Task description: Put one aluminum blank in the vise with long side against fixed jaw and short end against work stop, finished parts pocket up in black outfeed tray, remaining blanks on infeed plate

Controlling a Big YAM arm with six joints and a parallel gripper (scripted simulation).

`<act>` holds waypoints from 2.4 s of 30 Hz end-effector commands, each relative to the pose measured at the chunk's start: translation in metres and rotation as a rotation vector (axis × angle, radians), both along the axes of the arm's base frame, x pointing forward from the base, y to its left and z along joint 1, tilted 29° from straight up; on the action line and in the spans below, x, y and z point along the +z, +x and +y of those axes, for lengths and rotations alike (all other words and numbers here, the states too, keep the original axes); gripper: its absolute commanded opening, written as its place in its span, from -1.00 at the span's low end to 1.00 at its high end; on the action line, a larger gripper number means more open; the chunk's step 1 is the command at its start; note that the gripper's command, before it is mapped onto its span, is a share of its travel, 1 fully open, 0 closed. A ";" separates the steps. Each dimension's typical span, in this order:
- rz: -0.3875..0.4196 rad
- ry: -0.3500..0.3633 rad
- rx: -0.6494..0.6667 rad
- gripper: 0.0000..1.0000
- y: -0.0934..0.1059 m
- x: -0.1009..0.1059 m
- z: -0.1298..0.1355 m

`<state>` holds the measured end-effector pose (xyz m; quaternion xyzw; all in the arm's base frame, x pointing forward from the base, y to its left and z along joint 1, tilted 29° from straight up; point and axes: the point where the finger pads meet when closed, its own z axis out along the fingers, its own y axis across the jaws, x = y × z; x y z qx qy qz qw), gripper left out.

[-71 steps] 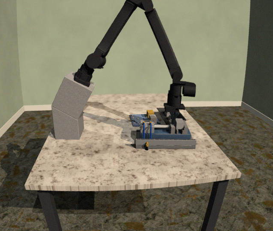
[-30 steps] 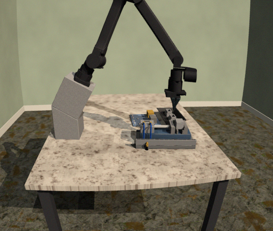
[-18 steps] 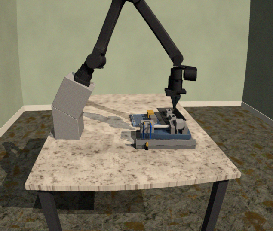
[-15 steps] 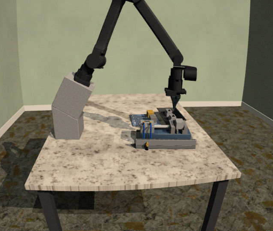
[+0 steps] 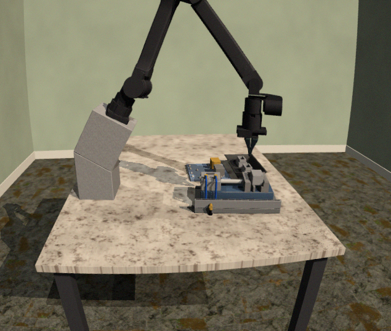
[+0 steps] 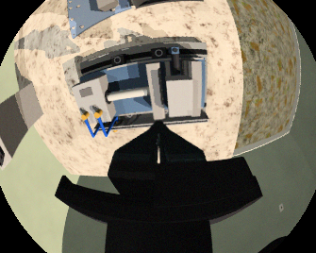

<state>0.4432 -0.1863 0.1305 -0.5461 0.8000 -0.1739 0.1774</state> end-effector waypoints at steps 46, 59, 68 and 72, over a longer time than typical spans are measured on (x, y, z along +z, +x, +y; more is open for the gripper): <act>-0.164 0.693 -1.275 -1.00 0.016 0.026 -0.046; -0.163 0.693 -1.280 -1.00 0.014 0.025 -0.048; -0.159 0.693 -1.282 -1.00 0.015 0.022 -0.048; -0.144 0.691 -1.285 -1.00 0.017 0.013 -0.048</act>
